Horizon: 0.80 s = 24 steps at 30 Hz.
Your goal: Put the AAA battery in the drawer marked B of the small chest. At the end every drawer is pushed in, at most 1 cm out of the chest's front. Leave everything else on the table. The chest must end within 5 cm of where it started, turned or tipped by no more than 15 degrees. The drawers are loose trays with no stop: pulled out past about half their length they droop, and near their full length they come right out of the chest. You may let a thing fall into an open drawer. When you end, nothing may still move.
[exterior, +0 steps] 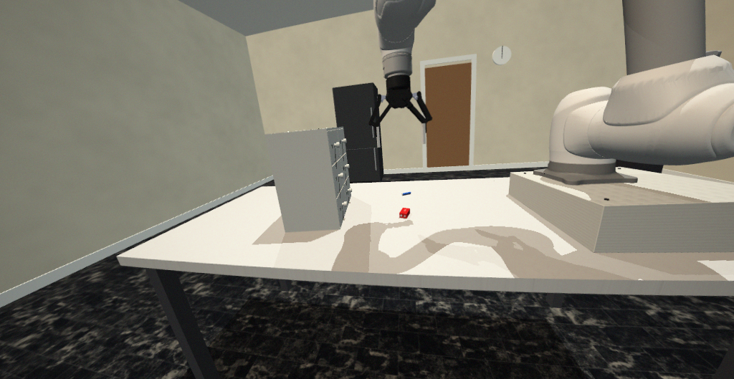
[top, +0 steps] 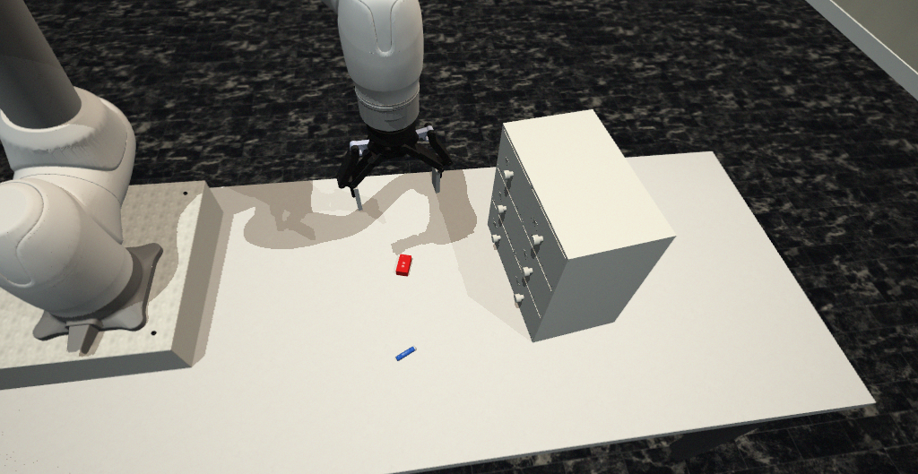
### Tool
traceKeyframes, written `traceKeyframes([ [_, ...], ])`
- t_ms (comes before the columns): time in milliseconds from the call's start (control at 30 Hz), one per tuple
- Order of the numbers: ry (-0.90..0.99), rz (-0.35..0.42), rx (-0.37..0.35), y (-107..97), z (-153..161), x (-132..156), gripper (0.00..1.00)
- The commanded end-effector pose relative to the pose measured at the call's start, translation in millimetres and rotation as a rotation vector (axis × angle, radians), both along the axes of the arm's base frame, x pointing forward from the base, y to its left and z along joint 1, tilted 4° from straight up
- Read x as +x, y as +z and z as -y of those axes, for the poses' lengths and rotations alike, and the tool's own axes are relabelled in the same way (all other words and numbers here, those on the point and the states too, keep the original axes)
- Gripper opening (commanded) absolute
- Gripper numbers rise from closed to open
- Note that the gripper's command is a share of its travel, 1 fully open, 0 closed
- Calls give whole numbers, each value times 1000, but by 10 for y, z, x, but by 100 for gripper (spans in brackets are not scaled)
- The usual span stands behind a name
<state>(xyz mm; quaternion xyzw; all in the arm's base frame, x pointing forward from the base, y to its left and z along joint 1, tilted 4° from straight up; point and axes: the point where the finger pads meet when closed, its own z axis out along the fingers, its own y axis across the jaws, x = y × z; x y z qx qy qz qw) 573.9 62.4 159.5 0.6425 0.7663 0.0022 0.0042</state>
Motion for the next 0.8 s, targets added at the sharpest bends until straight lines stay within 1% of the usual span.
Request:
traceKeyframes([
  [0,-279,9,-10,3,60,-75,100],
  [133,-481,13,0,4,92,-116,100],
  [200,-481,13,0,4,92,-116,100],
  [233,-630,15,6,4,98,-123,100],
  [500,-1008,21,16,4,117,-149,100],
  [700,-1302,29,11,0,117,-146,100],
  [767,-1302,29,11,0,117,-146,100],
])
